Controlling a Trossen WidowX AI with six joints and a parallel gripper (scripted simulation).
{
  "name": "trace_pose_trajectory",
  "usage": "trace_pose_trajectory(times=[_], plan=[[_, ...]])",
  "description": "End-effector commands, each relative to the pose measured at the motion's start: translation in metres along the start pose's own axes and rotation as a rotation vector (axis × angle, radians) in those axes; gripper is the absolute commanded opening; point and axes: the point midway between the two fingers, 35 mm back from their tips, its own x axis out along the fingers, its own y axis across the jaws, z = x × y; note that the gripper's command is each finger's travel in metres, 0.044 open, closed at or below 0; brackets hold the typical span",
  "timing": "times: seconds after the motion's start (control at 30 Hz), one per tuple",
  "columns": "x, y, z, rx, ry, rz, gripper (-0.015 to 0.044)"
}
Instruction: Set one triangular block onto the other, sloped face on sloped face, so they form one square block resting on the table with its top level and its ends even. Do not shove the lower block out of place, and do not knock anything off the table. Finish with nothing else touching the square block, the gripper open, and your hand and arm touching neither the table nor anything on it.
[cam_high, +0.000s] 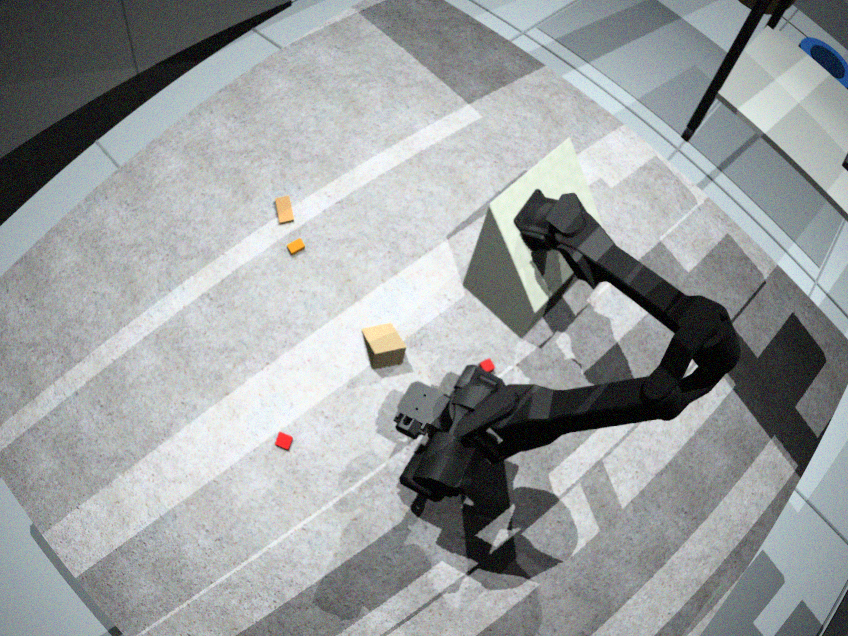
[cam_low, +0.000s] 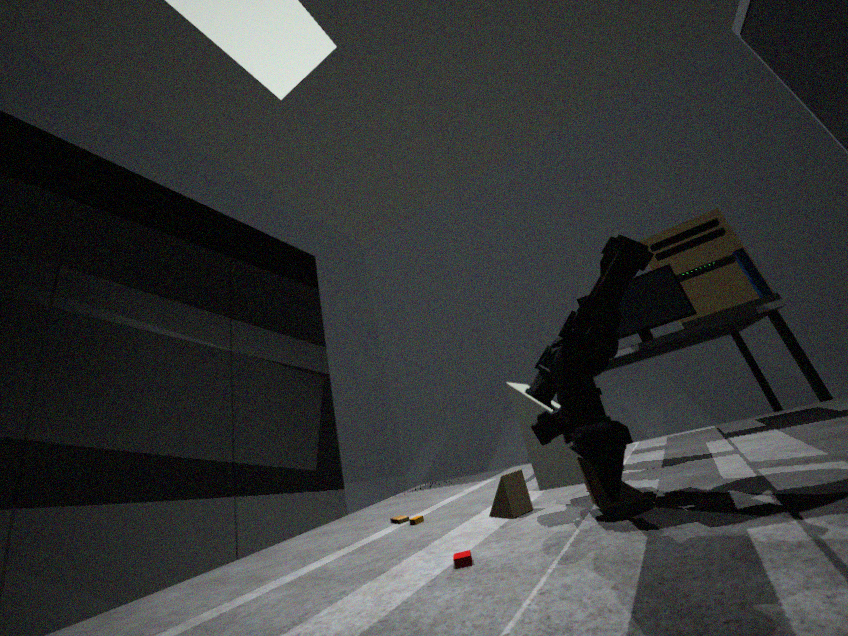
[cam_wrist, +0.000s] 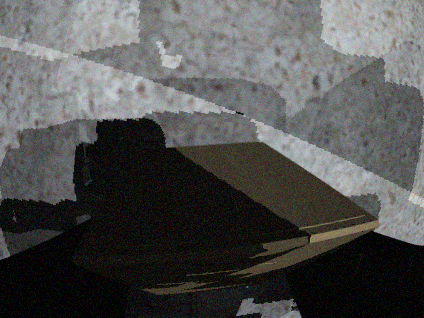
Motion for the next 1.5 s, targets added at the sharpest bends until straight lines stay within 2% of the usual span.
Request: trace_pose_trajectory(times=[0.0,0.23,0.8,1.03,1.2,1.47], plan=[[0.007,-0.002,0.001,0.006,-0.005,0.001,0.0000],[0.008,-0.002,0.001,0.006,-0.005,0.002,0.0000],[0.007,-0.001,0.000,0.001,0.001,0.002,0.0440],[0.004,-0.001,0.000,0.000,0.000,0.002,0.0440],[-0.050,-0.002,0.004,0.001,-0.002,0.002,0.0440],[-0.050,0.001,0.005,0.004,-0.011,0.014,0.0440]])
